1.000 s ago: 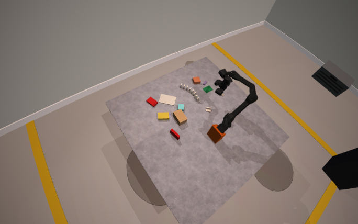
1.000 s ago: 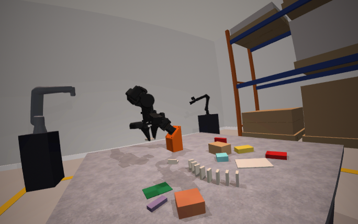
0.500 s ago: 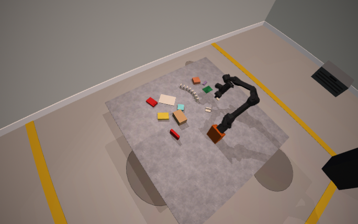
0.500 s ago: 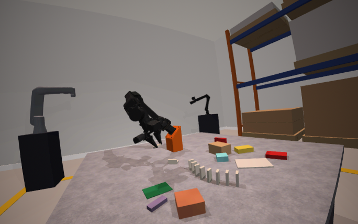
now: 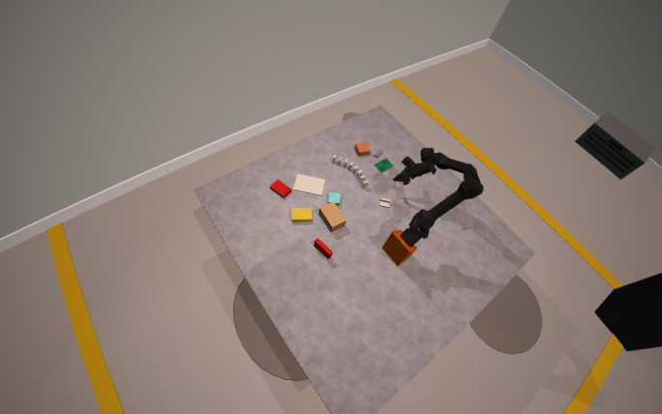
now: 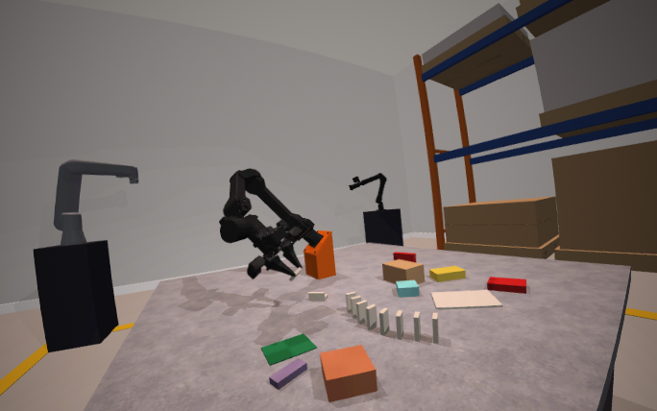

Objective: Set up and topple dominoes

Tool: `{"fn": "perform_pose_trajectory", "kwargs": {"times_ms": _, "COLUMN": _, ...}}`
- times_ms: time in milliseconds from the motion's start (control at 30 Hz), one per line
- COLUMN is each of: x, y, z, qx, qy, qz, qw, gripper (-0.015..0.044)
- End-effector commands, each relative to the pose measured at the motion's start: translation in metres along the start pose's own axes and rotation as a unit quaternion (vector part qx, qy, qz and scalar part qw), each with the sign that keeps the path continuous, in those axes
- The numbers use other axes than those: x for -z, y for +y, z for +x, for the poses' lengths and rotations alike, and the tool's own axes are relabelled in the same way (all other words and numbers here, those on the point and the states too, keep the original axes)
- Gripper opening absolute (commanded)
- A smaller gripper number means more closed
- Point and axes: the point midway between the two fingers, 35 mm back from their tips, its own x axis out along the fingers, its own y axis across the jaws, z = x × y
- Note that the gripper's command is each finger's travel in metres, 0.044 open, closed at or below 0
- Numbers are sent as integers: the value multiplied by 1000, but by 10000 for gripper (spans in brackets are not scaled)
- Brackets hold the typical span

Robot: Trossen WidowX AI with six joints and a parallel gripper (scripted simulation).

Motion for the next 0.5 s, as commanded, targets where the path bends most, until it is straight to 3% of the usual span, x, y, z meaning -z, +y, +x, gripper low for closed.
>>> {"fn": "perform_pose_trajectory", "kwargs": {"times_ms": 0, "x": 1, "y": -1, "z": 0, "qx": -4, "qy": -45, "qz": -9, "qw": 999, "gripper": 107}}
{"fn": "perform_pose_trajectory", "kwargs": {"times_ms": 467, "x": 4, "y": -12, "z": -15, "qx": 25, "qy": -223, "qz": -67, "qw": 972, "gripper": 107}}
